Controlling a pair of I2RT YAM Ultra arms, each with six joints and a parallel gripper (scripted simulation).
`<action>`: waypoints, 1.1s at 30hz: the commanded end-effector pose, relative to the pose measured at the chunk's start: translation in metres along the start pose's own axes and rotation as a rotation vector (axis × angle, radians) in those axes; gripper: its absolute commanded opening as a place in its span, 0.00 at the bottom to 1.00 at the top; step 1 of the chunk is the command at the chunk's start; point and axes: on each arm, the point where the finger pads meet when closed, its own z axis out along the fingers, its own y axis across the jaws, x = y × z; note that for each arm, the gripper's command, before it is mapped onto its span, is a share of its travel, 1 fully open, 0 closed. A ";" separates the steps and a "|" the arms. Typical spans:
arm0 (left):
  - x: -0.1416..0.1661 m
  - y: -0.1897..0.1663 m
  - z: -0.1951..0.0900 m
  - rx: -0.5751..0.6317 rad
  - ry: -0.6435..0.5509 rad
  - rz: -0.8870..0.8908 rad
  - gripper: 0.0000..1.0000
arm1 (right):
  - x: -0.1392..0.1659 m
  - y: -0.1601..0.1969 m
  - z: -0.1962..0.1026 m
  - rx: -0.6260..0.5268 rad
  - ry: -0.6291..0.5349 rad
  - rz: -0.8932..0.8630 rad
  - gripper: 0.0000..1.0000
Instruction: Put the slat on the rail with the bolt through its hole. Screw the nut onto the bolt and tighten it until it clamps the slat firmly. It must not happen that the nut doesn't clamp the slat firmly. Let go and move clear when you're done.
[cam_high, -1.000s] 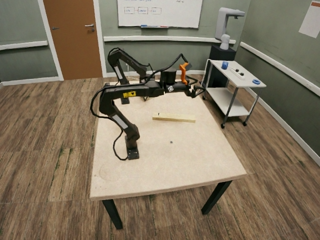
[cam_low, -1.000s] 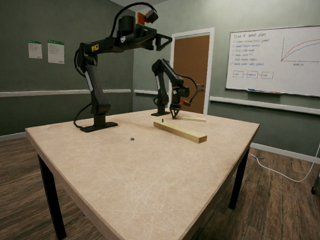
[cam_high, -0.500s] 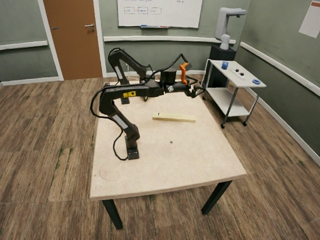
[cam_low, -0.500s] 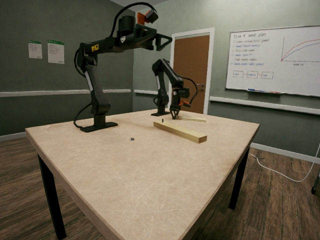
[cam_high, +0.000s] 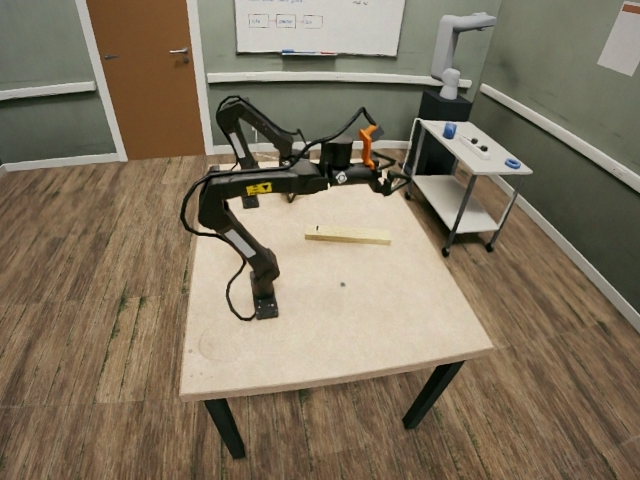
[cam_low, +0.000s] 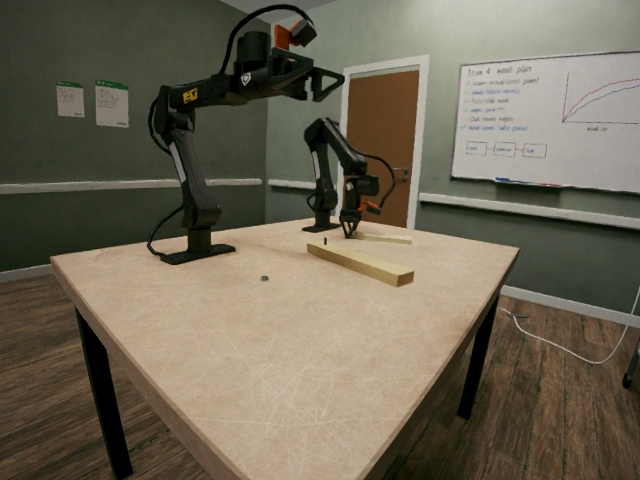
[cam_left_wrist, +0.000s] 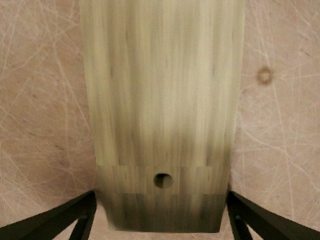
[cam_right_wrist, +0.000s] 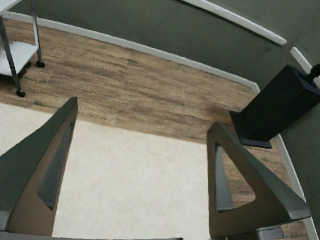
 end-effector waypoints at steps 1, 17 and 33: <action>-0.002 -0.002 -0.001 0.006 -0.008 0.003 0.87 | -0.005 0.000 -0.002 -0.004 -0.009 0.007 1.00; -0.002 -0.001 -0.001 0.004 -0.006 0.000 0.72 | -0.005 0.000 -0.002 -0.004 -0.009 0.007 1.00; -0.002 -0.001 -0.001 0.004 -0.006 0.000 0.72 | -0.005 0.000 -0.002 -0.004 -0.009 0.007 1.00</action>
